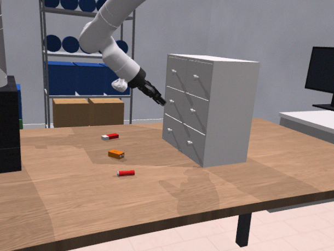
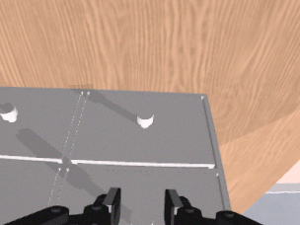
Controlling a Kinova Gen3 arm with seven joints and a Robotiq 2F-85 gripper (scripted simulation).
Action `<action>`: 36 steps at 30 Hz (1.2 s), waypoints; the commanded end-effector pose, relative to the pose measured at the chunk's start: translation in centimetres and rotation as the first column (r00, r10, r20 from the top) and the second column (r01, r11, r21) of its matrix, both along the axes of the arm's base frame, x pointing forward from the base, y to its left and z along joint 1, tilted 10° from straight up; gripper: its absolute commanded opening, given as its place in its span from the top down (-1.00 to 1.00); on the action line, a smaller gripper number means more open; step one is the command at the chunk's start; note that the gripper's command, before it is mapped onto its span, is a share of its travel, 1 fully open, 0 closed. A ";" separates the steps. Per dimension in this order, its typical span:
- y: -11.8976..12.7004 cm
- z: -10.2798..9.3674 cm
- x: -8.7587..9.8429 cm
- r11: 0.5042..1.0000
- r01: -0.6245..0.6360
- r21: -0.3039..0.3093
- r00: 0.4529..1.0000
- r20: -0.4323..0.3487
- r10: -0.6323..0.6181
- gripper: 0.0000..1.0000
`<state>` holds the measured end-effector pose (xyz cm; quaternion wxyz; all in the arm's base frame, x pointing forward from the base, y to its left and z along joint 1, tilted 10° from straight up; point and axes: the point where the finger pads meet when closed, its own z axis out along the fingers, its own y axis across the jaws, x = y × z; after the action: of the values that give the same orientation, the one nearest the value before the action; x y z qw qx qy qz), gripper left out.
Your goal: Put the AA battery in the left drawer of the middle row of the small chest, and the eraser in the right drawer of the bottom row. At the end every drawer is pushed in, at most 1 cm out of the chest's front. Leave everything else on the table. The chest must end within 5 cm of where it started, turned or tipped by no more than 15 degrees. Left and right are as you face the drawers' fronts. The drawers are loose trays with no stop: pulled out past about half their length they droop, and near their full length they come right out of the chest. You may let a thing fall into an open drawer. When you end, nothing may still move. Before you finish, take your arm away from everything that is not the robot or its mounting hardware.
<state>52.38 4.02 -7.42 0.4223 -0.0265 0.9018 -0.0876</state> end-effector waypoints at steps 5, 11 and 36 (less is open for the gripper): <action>0.0 0.1 0.1 1.000 0.000 0.000 1.000 0.002 0.000 0.34; 0.0 0.1 0.1 1.000 0.000 0.000 1.000 0.002 0.000 0.34; 0.0 0.1 2.1 1.000 0.000 0.000 1.000 0.002 0.000 0.34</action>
<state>53.97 4.12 -7.61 0.4196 -0.0287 0.9031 -0.0866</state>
